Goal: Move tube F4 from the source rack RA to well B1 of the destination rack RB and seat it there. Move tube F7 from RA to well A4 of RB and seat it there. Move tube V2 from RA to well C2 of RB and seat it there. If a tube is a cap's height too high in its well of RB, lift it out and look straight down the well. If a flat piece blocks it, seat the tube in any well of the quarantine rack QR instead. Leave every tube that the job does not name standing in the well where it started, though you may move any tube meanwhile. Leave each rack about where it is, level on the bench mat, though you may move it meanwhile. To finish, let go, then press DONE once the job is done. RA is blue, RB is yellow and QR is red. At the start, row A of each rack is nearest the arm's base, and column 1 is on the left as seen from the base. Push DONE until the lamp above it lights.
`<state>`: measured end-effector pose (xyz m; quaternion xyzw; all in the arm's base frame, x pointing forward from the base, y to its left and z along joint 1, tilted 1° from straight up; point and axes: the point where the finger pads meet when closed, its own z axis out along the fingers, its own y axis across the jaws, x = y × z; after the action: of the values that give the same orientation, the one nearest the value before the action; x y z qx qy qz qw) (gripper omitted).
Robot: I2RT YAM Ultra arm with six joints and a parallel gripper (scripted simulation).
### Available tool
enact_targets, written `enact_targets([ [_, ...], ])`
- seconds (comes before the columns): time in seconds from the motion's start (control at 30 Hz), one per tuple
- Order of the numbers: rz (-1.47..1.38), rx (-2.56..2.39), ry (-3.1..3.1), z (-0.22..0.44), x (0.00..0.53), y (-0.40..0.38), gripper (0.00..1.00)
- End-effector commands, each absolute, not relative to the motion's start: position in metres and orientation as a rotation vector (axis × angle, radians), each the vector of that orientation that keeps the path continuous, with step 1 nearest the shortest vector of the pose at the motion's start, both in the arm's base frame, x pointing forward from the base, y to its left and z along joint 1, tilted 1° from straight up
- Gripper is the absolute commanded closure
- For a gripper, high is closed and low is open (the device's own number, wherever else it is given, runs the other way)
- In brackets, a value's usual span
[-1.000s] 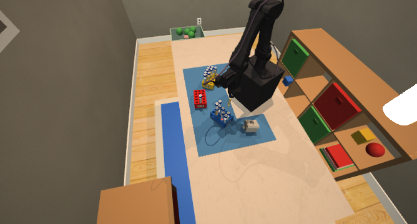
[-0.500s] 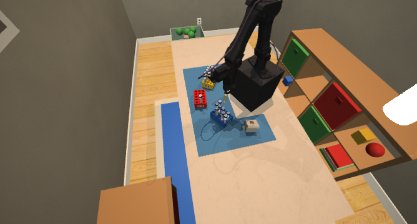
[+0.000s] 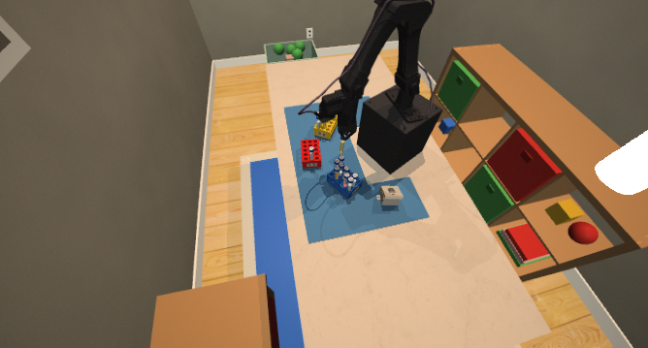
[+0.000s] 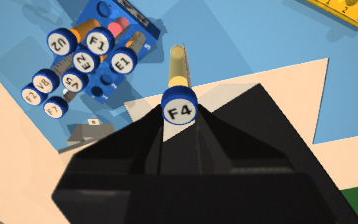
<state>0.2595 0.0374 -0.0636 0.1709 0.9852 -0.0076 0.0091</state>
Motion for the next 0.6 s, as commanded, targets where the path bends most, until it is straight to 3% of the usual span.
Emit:
enact_targets([
  [0.0, -0.031, 0.491, 3.093, -0.063, 0.267, 0.026, 1.00],
  [0.57, -0.028, 0.491, 3.093, -0.061, 0.288, -0.020, 1.00],
])
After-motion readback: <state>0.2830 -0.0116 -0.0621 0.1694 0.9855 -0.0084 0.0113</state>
